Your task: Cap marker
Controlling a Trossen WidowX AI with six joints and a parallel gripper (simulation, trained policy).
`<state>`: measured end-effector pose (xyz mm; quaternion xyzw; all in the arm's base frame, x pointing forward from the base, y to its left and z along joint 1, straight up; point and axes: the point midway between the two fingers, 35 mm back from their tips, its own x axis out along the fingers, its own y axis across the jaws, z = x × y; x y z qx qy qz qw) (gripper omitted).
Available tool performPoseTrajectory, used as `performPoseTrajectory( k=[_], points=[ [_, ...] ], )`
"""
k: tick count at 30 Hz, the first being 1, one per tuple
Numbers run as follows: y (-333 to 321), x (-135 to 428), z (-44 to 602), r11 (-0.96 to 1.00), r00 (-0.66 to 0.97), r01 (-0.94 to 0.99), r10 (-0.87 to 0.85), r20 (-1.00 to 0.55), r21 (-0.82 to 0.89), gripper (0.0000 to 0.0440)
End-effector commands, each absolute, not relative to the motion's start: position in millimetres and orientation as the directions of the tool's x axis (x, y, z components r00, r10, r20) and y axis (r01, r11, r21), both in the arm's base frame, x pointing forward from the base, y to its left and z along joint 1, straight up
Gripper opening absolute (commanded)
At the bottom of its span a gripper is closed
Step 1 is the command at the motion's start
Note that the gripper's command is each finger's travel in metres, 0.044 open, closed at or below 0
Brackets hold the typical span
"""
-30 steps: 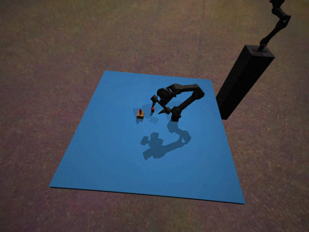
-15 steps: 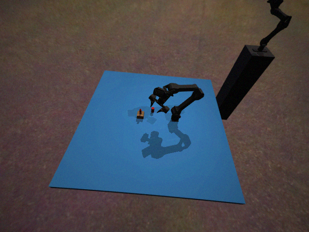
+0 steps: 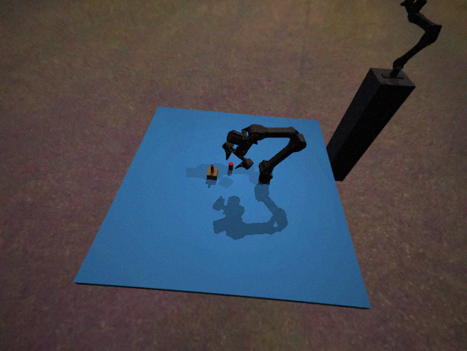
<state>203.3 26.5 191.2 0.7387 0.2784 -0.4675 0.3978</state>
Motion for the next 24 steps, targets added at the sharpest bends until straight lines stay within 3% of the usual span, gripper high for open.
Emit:
performPoseTrajectory(
  k=[1, 24],
  points=[
    [20.9, 207.4, 190.0, -0.541, 0.388, 0.781, 0.030, -0.921, 0.311, 0.0332],
    [-13.9, 220.9, 171.4, -0.614, 0.265, 0.757, -0.023, -0.964, 0.223, 0.0334]
  ],
)
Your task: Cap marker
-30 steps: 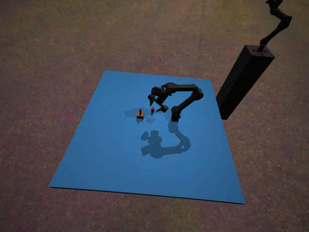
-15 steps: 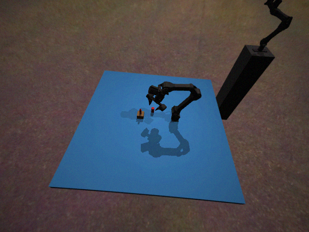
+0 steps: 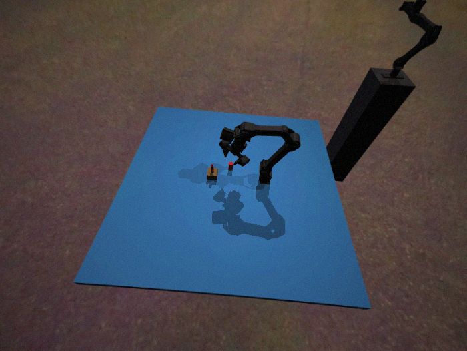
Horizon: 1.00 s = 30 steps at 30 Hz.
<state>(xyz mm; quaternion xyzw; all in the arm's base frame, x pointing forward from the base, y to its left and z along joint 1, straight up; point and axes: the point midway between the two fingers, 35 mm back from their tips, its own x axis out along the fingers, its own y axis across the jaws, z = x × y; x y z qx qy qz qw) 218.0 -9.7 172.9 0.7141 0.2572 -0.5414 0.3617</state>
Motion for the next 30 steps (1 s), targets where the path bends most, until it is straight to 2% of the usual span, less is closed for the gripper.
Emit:
performPoseTrajectory(
  k=[1, 30],
  points=[
    [-15.4, 221.3, 170.5, -0.617, 0.260, 0.756, -0.025, -0.965, 0.219, 0.0334],
    [-51.9, 228.9, 140.4, -0.681, 0.106, 0.727, -0.012, -0.994, 0.086, 0.0334]
  ],
)
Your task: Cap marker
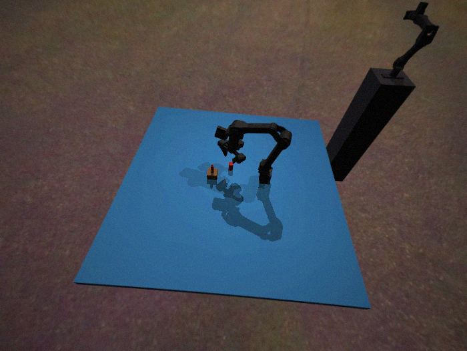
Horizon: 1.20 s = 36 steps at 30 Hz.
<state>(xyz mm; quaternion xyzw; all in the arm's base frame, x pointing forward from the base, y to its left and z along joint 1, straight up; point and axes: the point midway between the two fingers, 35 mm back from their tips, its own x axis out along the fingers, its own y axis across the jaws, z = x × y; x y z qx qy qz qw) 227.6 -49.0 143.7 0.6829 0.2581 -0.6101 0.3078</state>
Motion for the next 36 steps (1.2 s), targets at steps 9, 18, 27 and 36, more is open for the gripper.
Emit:
performPoseTrajectory(
  k=[9, 18, 27, 36],
  points=[
    [-59.2, 229.8, 130.4, -0.689, 0.065, 0.723, 0.007, -0.998, 0.042, 0.0331],
    [-63.7, 230.4, 120.1, -0.690, 0.026, 0.724, 0.027, -0.999, 0.000, 0.0324],
    [-65.9, 230.3, 109.6, -0.682, -0.011, 0.731, 0.045, -0.999, -0.039, 0.0314],
    [-66.1, 229.1, 97.8, -0.666, -0.048, 0.742, 0.059, -0.997, -0.075, 0.0301]
  ],
)
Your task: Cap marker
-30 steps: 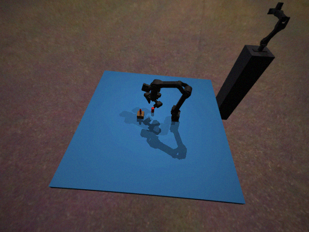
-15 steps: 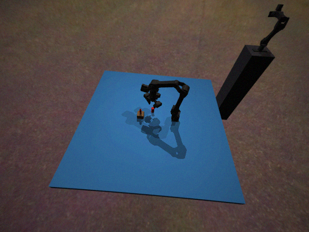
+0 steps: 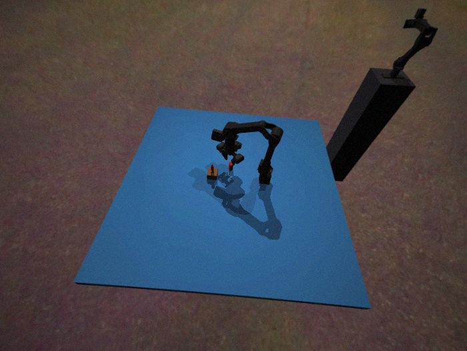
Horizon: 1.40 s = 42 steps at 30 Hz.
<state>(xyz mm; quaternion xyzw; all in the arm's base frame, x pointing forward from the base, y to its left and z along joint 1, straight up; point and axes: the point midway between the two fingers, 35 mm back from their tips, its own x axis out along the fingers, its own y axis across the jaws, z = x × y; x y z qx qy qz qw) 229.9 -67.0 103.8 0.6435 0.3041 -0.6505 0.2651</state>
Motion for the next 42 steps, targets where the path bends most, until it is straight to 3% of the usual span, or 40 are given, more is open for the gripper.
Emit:
performPoseTrajectory(
  k=[1, 22, 26, 32, 42],
  points=[
    [-66.0, 228.9, 96.2, -0.664, -0.052, 0.744, 0.061, -0.997, -0.079, 0.0299],
    [-65.8, 221.8, 60.7, -0.601, -0.124, 0.788, 0.060, -0.990, -0.135, 0.0249],
    [-67.0, 221.8, 59.8, -0.592, -0.125, 0.796, 0.049, -0.991, -0.129, 0.0215],
    [-68.4, 223.8, 67.0, -0.581, -0.108, 0.807, 0.027, -0.994, -0.104, 0.0066],
    [-74.8, 237.0, 90.9, -0.579, -0.037, 0.815, -0.008, -0.999, -0.025, 0.0036]
  ],
)
